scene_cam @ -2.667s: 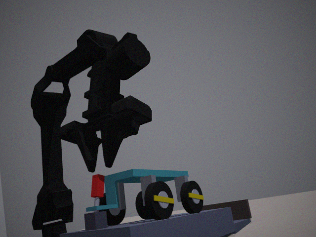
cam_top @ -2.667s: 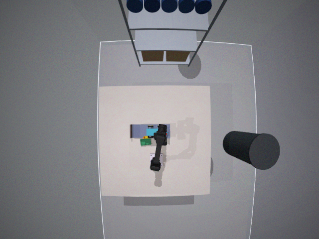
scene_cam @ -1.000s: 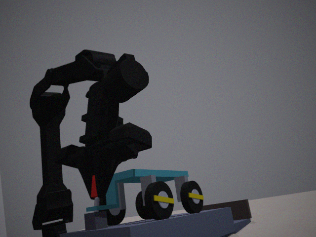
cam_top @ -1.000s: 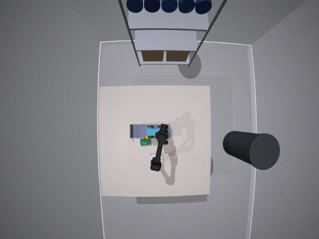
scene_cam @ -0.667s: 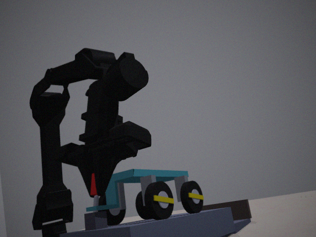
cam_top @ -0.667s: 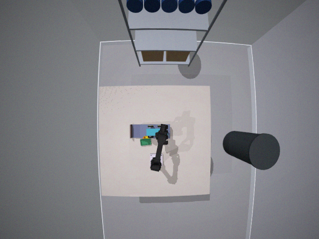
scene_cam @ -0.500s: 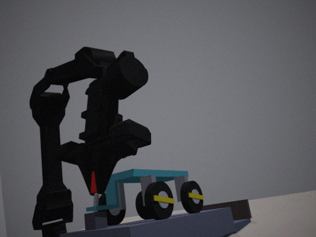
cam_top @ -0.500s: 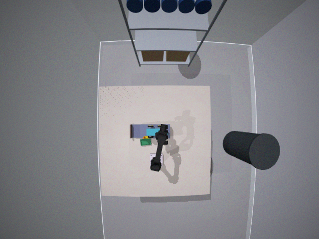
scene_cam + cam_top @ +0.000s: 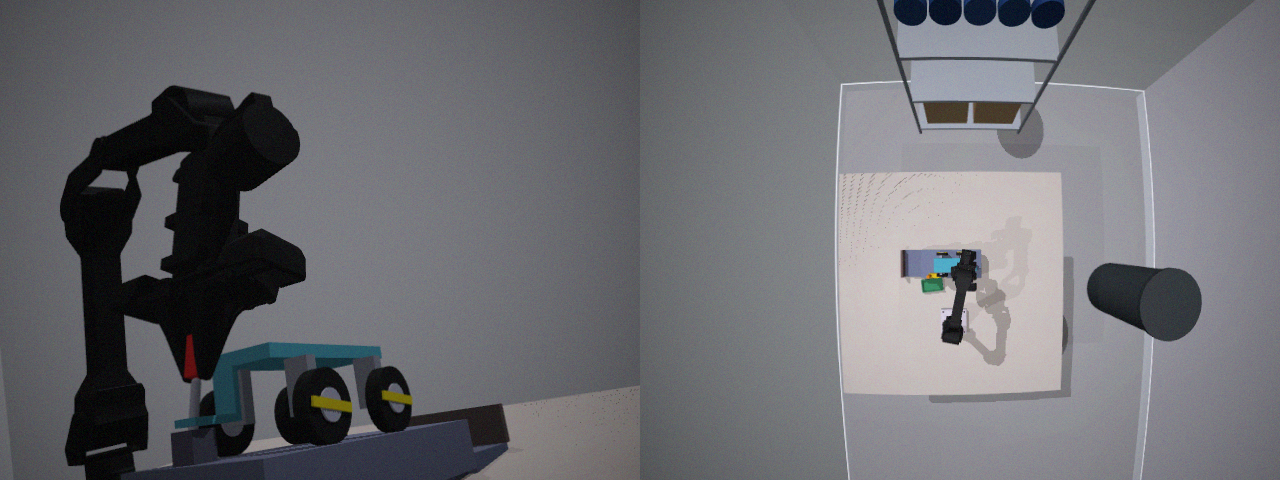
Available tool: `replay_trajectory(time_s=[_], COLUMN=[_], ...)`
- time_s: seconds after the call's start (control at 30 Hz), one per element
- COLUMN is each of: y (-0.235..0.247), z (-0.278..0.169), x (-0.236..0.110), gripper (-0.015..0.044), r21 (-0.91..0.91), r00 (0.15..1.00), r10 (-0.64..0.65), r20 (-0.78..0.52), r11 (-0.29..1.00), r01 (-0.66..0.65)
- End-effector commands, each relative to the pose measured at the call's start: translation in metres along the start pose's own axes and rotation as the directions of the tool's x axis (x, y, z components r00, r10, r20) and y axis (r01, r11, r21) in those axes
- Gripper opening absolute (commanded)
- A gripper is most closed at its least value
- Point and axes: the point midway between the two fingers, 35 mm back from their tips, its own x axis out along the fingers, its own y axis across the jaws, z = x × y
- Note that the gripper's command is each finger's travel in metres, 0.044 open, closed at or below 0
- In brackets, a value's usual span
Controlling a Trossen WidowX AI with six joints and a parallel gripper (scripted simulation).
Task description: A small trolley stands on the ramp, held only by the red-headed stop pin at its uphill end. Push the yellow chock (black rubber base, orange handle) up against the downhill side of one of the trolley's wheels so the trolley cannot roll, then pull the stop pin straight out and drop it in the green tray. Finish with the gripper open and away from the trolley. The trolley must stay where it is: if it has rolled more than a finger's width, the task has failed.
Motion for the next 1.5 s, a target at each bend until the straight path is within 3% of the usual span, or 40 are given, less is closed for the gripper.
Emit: replay_trajectory(time_s=[0.0, 1.47], y=[0.0, -0.001], z=[-0.001, -0.018], x=[-0.005, -0.023], gripper=[0.0, 0.0], r21=[0.008, 0.008], r00=[1.0, 1.0], r10=[-0.003, -0.003], r20=[-0.005, -0.006], r11=[1.0, 1.0], r01=[0.003, 0.003])
